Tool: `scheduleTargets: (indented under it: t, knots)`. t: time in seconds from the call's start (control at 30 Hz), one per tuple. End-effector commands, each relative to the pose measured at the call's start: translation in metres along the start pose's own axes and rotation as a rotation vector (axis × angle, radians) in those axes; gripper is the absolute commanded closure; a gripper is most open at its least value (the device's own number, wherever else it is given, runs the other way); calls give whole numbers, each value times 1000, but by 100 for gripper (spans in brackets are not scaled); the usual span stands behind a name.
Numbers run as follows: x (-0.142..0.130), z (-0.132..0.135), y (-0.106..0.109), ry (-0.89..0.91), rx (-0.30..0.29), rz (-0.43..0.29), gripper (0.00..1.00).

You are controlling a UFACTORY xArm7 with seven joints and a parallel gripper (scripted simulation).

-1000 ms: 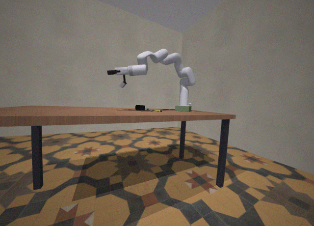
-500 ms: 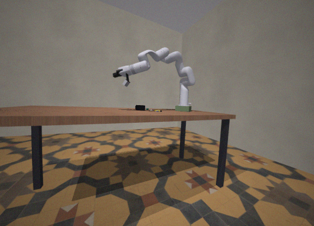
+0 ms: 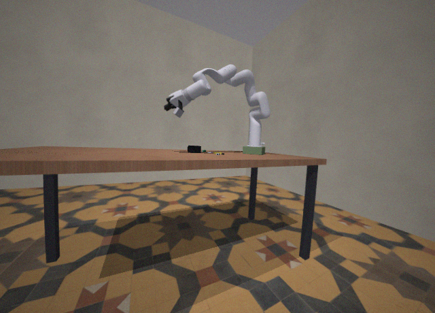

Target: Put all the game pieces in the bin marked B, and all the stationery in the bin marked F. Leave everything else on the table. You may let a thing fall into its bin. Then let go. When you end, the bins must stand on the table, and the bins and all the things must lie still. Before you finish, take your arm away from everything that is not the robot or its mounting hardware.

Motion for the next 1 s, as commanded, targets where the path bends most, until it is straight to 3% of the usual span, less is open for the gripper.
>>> scheduleTargets:
  t: [0.0,0.13,0.2,0.4,0.5,0.57,0.63,0.73,0.8,0.97]
  knots:
    - [-6,-17,5,-107,62,33,93]
    - [-9,-35,9,-210,127,60,93]
    - [-9,-35,9,-210,127,60,93]
    - [-11,-69,20,-392,245,103,93]
    - [-11,-71,21,-414,260,108,93]
    - [-11,-86,28,-495,315,124,93]
    - [-11,-88,29,-515,328,128,93]
    - [-10,-105,37,-614,396,145,93]
    - [-10,-105,37,-615,397,145,93]
    - [-7,-128,50,-756,496,165,93]
Point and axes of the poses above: the point where the finger pads meet when closed, its own y axis back along the fingers, its own z axis across the jaws, x = y × z, the point moved 1 cm from there along y, back along the fingers, and after that the axes turned 8 degrees about -y, right-handed, at the moved point
